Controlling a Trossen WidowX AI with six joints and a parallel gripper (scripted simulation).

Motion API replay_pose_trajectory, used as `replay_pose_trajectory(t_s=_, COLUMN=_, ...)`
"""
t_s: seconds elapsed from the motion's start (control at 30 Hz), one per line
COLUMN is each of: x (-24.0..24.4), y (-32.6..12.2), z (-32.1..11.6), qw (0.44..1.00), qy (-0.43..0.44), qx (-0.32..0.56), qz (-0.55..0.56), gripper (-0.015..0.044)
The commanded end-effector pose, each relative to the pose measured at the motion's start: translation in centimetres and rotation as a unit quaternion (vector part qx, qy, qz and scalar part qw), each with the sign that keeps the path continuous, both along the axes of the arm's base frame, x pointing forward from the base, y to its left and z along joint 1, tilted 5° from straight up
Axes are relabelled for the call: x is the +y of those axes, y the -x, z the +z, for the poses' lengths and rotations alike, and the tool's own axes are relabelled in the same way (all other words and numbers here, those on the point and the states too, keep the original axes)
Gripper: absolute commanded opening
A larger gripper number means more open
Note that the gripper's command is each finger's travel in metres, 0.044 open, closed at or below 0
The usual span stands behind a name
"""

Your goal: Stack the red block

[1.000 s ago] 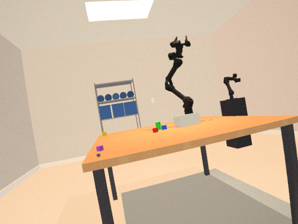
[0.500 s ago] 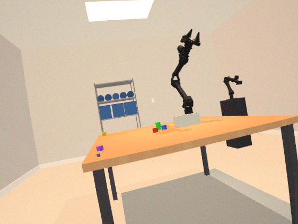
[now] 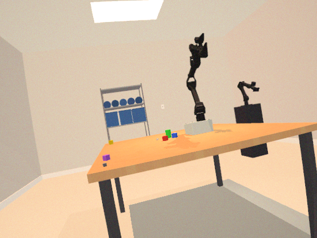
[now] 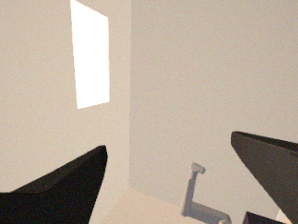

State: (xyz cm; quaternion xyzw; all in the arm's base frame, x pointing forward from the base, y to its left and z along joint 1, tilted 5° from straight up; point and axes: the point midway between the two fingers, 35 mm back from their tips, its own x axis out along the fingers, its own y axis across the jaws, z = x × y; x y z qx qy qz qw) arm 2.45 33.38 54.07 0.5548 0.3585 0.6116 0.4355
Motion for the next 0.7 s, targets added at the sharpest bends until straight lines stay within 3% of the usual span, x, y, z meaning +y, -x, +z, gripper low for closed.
replay_pose_trajectory(t_s=0.0, x=1.8, y=-3.3, z=-3.3, qw=0.997, qy=0.055, qx=-0.005, qz=-0.055, gripper=0.044)
replay_pose_trajectory(t_s=0.43, x=4.4, y=-13.3, z=-12.8, qw=0.962, qy=0.214, qx=-0.003, qz=-0.171, gripper=0.044)
replay_pose_trajectory(t_s=0.67, x=3.0, y=-21.2, z=-20.2, qw=0.906, qy=0.34, qx=0.011, qz=-0.251, gripper=0.044)
